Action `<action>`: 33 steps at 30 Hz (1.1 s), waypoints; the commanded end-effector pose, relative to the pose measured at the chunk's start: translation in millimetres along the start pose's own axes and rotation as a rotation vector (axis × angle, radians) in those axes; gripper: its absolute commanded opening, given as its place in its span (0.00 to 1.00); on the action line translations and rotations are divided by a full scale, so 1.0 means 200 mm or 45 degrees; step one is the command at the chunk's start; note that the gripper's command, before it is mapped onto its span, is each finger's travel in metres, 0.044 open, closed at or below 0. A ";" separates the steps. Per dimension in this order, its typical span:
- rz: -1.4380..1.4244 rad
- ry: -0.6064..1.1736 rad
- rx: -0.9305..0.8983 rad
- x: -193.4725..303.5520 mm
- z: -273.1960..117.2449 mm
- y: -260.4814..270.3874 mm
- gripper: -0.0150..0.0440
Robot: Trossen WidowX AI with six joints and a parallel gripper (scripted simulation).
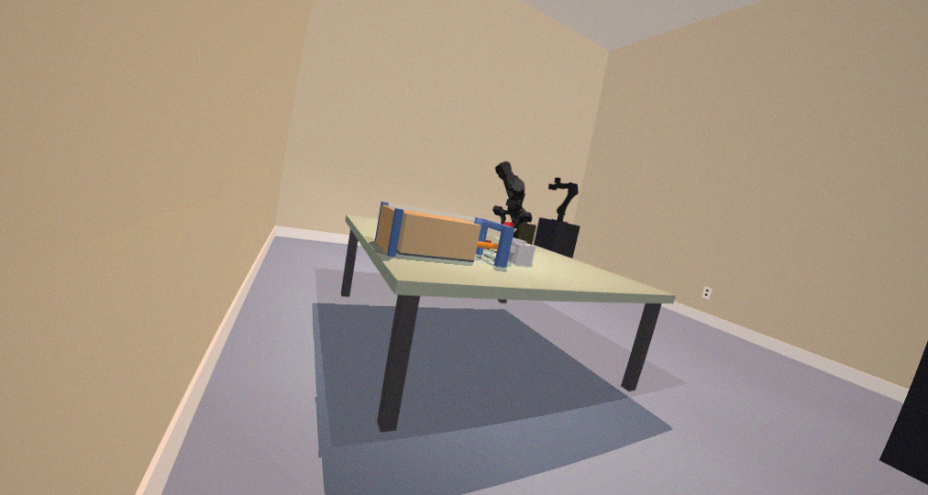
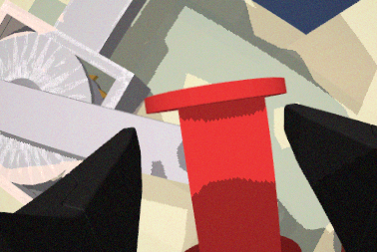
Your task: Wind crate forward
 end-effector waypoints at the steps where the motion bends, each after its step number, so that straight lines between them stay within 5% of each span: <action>1: 0.001 0.000 0.000 0.00 0.00 0.00 0.51; 6: 0.001 0.000 0.000 0.00 0.00 0.00 0.29; 9: 0.001 0.000 0.000 0.00 0.00 0.00 0.25; 33: -0.005 0.003 0.005 -0.01 0.02 -0.01 0.25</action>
Point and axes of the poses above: the point midway between the two fingers, 35 mm back from their tips, its own z axis out along the fingers, its own y axis across the jaws, x = y × z, the point moved 2 cm from there along -z, back along the fingers, and after that the axes turned 13 degrees about z, right-handed, at the moved point
